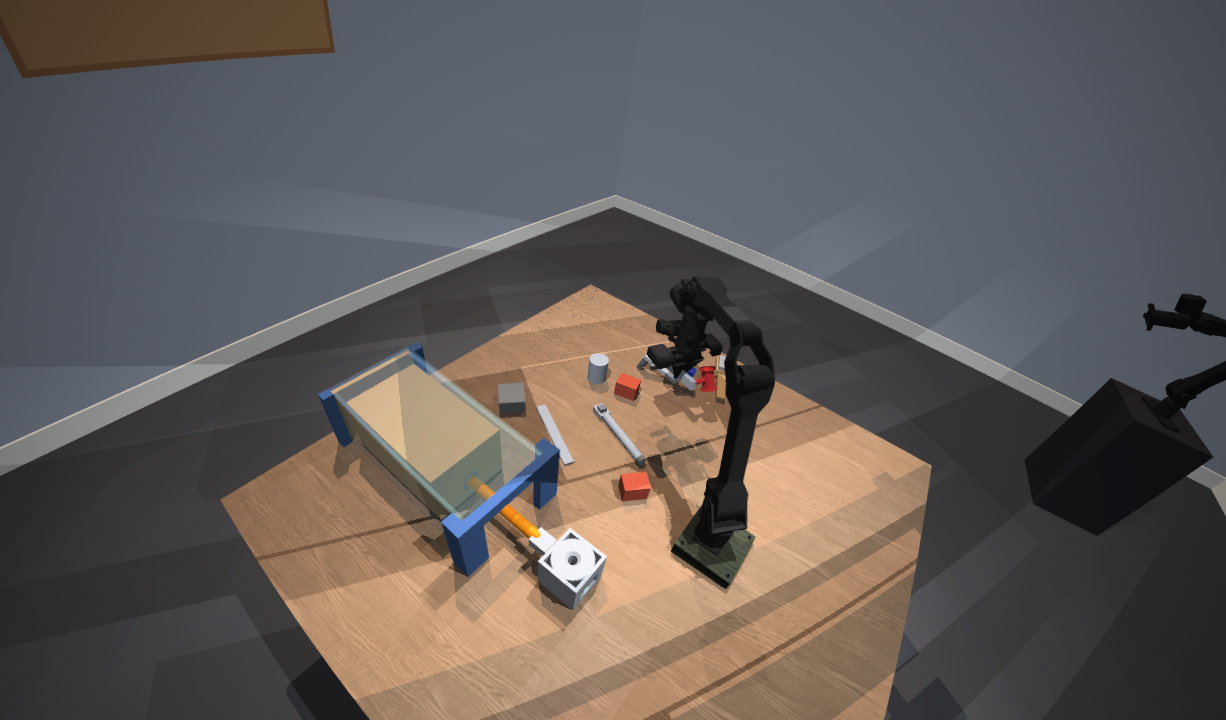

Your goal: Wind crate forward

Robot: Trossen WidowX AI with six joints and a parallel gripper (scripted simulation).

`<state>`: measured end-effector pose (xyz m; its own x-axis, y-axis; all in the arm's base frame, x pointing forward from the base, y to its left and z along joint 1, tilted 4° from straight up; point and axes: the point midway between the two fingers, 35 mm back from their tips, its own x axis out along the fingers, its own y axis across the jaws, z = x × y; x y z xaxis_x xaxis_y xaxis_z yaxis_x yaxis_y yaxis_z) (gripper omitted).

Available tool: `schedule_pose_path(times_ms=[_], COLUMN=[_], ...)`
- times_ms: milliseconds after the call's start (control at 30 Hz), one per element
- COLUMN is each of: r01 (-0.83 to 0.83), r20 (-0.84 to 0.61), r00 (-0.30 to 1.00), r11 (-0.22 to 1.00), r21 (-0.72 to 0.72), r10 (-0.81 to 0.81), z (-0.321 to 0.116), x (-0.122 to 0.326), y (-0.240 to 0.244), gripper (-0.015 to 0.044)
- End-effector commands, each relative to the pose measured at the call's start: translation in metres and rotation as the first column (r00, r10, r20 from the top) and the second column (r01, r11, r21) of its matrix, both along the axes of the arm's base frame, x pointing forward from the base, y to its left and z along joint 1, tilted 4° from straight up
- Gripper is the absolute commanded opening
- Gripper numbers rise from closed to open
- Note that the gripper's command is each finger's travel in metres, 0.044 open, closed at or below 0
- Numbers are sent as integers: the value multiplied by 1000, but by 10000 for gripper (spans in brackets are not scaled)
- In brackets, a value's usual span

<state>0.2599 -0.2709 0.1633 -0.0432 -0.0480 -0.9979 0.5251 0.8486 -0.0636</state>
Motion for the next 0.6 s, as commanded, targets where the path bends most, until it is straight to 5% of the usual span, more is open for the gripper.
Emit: schedule_pose_path(times_ms=[0,567], r01=[-155,-694], r20=[12,19], r00=[988,719], r11=[988,720], r21=[-5,-12], r10=[155,694], z=[5,10], x=[18,70], y=[22,115], gripper=[0,0])
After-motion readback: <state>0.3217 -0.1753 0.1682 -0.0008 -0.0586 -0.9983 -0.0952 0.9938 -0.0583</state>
